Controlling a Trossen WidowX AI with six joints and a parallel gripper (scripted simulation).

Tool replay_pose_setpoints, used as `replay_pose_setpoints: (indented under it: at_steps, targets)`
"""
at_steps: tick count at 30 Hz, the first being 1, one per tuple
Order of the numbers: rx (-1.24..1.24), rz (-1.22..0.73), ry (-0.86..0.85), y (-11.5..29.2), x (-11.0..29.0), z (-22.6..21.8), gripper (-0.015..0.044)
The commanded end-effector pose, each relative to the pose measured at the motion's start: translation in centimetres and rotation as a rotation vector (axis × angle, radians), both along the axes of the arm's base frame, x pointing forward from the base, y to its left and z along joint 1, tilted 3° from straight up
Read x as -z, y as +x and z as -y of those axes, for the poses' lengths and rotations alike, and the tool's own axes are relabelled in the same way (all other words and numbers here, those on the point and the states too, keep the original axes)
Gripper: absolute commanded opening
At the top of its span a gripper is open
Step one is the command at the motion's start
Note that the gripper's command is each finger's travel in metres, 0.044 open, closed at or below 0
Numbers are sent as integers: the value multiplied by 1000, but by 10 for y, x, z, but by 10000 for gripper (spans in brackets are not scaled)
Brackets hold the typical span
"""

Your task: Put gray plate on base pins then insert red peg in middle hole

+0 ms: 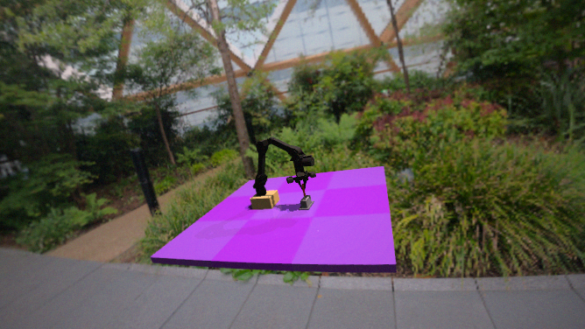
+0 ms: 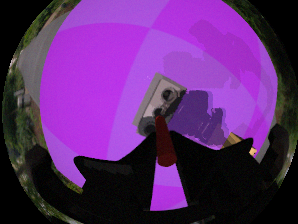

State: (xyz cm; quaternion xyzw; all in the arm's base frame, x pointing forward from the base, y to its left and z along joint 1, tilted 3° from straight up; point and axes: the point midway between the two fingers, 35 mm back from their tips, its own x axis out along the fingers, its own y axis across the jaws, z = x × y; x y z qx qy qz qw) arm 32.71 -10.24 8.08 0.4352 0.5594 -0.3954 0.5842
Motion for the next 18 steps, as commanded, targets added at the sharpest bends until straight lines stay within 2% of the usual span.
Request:
replay_pose_setpoints:
  at_steps: [1,18]
  targets:
    - [-6,-2,0,1,0,7,0]
    - [-6,-2,0,2,0,6,0]
